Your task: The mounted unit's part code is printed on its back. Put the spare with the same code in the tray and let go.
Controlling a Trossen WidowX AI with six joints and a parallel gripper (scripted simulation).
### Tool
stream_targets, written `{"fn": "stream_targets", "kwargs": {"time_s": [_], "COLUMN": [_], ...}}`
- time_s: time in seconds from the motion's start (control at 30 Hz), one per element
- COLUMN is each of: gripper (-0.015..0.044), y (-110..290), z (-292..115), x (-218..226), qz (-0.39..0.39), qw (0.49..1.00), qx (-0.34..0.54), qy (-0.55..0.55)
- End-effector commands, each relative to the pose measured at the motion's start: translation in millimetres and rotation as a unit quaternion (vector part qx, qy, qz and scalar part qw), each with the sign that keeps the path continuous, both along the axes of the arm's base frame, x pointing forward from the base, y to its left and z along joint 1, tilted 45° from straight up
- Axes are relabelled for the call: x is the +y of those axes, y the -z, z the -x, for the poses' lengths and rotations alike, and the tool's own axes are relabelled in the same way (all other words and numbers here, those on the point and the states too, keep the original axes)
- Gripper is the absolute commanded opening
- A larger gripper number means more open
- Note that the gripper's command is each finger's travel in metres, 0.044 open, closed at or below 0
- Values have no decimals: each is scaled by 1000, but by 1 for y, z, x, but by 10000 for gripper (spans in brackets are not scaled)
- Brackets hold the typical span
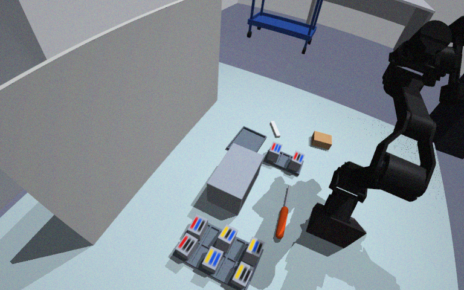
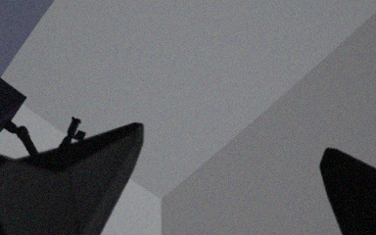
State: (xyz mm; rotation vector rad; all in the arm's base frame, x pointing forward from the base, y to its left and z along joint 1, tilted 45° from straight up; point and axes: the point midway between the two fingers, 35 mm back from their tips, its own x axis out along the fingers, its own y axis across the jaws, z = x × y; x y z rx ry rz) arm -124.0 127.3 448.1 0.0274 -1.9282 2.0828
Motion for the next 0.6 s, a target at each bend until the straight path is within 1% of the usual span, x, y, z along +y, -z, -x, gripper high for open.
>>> {"fn": "stream_targets", "kwargs": {"time_s": [0.0,0.03,0.17,0.23,0.27,0.4,0.57], "gripper": [426,440,440,440,440,440,440], "y": [0,0,0,-3,-7,-30,-52], "z": [0,0,0,3,6,18,17], "x": [0,0,0,-7,-16,-70,-145], "qz": [0,0,0,12,22,23,23], "qw": [1000,1000,1000,1000,999,992,972], "qx": [0,0,0,11,21,35,44], "qy": [0,0,0,-14,-31,-117,-231]}}
